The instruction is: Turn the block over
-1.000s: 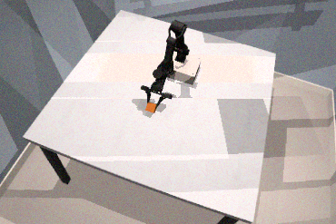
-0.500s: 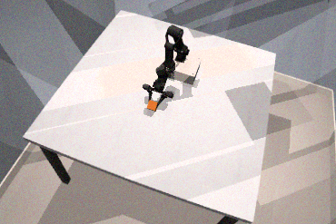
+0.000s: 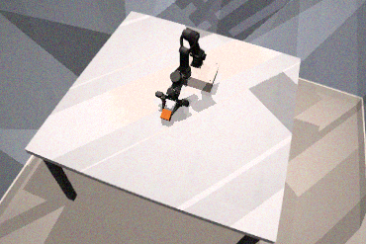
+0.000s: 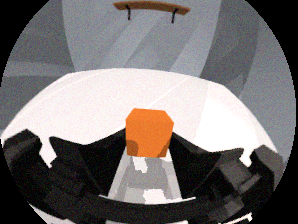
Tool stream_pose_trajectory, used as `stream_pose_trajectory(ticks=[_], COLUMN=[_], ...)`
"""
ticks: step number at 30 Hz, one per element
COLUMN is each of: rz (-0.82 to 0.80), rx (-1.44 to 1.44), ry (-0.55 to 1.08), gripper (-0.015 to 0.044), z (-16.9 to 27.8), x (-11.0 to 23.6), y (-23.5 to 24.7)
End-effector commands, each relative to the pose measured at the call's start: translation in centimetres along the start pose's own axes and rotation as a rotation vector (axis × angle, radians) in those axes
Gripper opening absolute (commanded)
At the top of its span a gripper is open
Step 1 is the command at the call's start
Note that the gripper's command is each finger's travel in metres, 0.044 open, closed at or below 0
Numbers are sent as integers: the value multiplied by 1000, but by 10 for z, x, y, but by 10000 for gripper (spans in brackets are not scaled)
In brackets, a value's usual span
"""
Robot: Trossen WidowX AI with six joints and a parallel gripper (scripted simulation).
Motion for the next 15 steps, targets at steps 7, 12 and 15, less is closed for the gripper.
stream_pose_trajectory(ticks=[7,12,15], rz=[-6,-6,-6], rx=[-4,-4,-4], ry=[-2,-2,-2], gripper=[289,420,440], z=[0,0,0], x=[0,0,0], y=[0,0,0])
Point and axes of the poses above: the point midway between the two fingers, 35 mm back from their tips, its own x axis back along the fingers, its own y axis across the jaws, z = x × y, the point moved 6 cm from there along x, back along the fingers, and after that the axes turned 6 degrees about -x, right-handed, at the moved point
